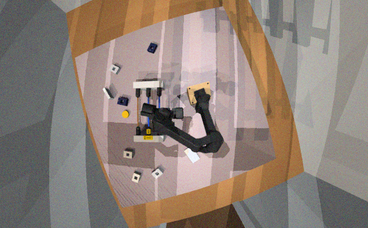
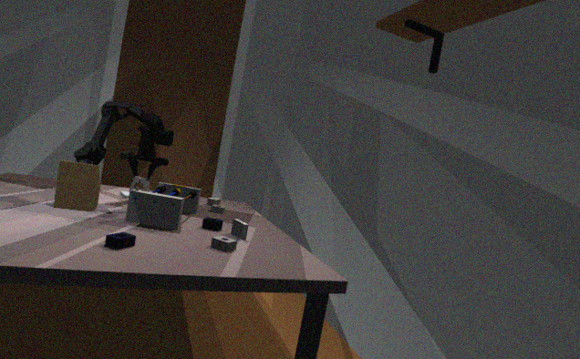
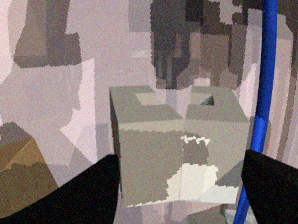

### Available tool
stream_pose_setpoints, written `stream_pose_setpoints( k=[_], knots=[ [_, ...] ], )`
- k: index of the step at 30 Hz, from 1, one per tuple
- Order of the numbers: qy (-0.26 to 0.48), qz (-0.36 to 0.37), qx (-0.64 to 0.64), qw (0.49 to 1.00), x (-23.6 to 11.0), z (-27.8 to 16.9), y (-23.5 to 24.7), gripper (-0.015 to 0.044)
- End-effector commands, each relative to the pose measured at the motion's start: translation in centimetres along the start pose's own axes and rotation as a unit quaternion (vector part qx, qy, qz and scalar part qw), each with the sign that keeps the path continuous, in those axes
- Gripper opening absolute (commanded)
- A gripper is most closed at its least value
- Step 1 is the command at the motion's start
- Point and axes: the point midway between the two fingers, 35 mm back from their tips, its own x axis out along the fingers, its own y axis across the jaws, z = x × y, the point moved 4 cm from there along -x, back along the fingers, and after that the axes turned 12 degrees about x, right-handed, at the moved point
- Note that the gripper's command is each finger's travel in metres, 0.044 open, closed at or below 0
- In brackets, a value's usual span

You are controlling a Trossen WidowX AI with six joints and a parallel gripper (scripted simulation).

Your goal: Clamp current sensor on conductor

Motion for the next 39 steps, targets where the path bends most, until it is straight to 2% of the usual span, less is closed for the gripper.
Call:
stream_pose_setpoints(
  k=[1, 6, 11, 21, 30, 39],
  knots=[
    [0.0, -0.001, -0.001, 1.0, -1.9, -0.1, -0.1, 0.0],
    [-0.003, 0.001, -0.001, 1.0, -4.1, 0.0, -0.1, 0.0],
    [-0.004, 0.002, 0.015, 1.0, -4.4, 0.2, -0.2, 0.0],
    [-0.003, 0.002, 0.171, 0.985, -4.5, 0.5, -1.4, 0.0],
    [-0.003, 0.002, 0.315, 0.949, -4.6, 0.7, -2.6, 0.0],
    [-0.003, 0.002, 0.453, 0.891, -4.7, 1.0, -3.8, 0.0]
  ],
)
